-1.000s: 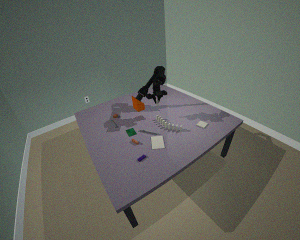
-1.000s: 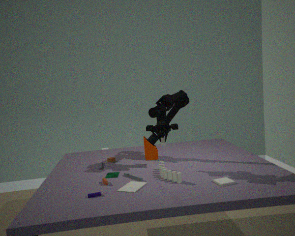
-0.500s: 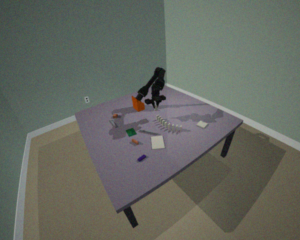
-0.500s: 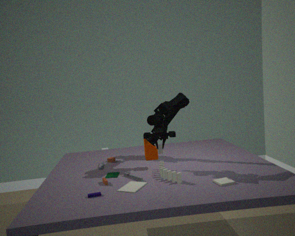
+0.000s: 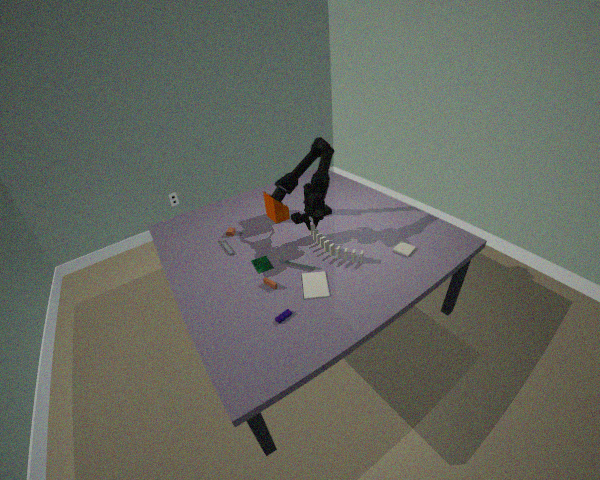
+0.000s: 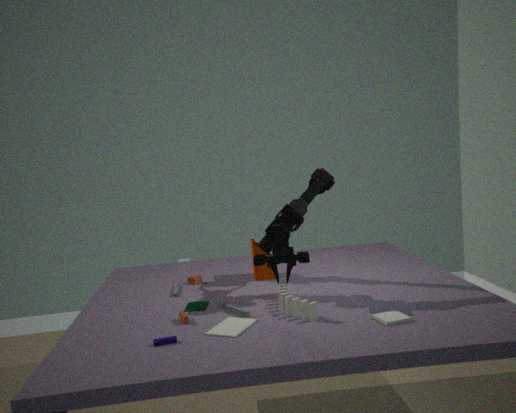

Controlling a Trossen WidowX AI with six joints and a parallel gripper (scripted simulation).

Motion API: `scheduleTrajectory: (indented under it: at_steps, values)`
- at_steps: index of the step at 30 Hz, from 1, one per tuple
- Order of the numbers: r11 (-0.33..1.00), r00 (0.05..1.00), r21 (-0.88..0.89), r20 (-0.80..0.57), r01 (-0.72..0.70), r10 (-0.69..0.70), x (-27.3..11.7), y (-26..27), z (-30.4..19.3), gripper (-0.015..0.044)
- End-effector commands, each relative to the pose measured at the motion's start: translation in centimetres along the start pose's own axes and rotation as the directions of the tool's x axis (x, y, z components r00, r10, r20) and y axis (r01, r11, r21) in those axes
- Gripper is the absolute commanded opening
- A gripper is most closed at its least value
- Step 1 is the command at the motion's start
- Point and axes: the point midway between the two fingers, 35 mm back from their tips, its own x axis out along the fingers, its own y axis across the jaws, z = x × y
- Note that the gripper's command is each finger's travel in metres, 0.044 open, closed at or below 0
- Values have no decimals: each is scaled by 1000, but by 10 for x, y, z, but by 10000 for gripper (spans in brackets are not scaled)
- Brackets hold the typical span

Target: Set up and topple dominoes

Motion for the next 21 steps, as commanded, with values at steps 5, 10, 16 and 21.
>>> scheduleTrajectory:
  at_steps: [5,10,16,21]
  values:
    - [1000,1000,7,2,-7,7,8,0,-2,107]
    - [1000,1000,7,2,-7,7,8,0,-2,107]
    - [1000,1000,7,2,-7,7,8,0,-2,238]
    - [1000,1000,7,2,-7,7,8,0,-2,370]
